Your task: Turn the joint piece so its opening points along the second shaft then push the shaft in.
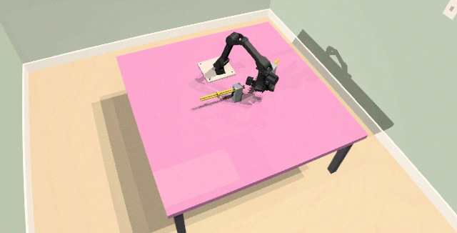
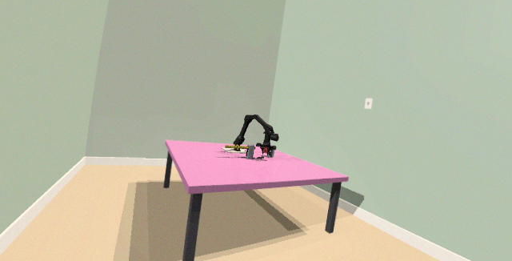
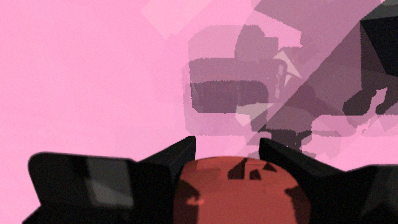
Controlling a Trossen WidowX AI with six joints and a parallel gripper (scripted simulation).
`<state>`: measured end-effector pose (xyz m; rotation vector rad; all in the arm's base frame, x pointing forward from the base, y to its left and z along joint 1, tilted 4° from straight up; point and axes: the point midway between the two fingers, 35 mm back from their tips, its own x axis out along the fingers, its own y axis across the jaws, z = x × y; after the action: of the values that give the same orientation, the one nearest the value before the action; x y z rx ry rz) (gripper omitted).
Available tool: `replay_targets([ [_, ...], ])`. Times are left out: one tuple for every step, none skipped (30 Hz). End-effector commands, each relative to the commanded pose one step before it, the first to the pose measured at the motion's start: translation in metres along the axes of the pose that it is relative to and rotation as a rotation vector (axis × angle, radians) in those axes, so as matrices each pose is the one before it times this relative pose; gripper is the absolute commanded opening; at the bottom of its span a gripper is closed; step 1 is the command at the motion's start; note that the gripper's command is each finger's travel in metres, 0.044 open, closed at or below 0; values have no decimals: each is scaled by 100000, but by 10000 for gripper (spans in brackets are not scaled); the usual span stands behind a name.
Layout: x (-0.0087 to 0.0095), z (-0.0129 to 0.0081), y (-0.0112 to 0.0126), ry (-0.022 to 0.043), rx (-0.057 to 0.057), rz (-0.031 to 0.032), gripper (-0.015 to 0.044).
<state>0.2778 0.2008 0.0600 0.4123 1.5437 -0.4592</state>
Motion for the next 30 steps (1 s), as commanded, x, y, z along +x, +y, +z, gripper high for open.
replay_targets([
  [-133,50,-297,-2765,6627,382,0],
  [-16,5,-75,-522,1659,-26,0],
  [-16,6,-74,-524,1654,-36,0],
  [-16,6,-74,-525,1638,-49,0],
  [-16,6,-73,-525,1624,-60,0],
  [-16,5,-72,-527,1618,-69,0],
  [-15,4,-72,-532,1622,-77,0],
  [-14,4,-70,-540,1630,-84,0],
  [-14,3,-70,-548,1626,-98,0],
  [-13,3,-70,-558,1629,-115,0],
  [-13,2,-70,-569,1627,-128,0],
  [-13,3,-69,-579,1616,-141,0],
  [-13,3,-70,-588,1609,-158,0],
  [-13,3,-70,-599,1612,-171,0],
  [-13,3,-69,-614,1609,-177,0],
  [-13,3,-68,-628,1600,-179,0],
  [-12,3,-67,-639,1590,-185,0],
  [-12,3,-67,-647,1578,-198,0],
  [-13,3,-67,-657,1574,-210,0],
  [-14,3,-67,-670,1571,-218,0],
  [-16,4,-69,-685,1577,-231,0],
  [-17,6,-70,-701,1591,-238,0],
  [-18,7,-72,-718,1601,-249,0],
  [-20,9,-75,-734,1623,-269,0],
  [-22,11,-79,-756,1658,-293,0],
  [-24,13,-83,-774,1683,-311,0],
  [-26,15,-83,-779,1690,-319,0],
  [-27,16,-82,-776,1679,-317,0],
  [-28,17,-84,-779,1669,-325,0],
  [-28,17,-85,-785,1682,-334,0],
])
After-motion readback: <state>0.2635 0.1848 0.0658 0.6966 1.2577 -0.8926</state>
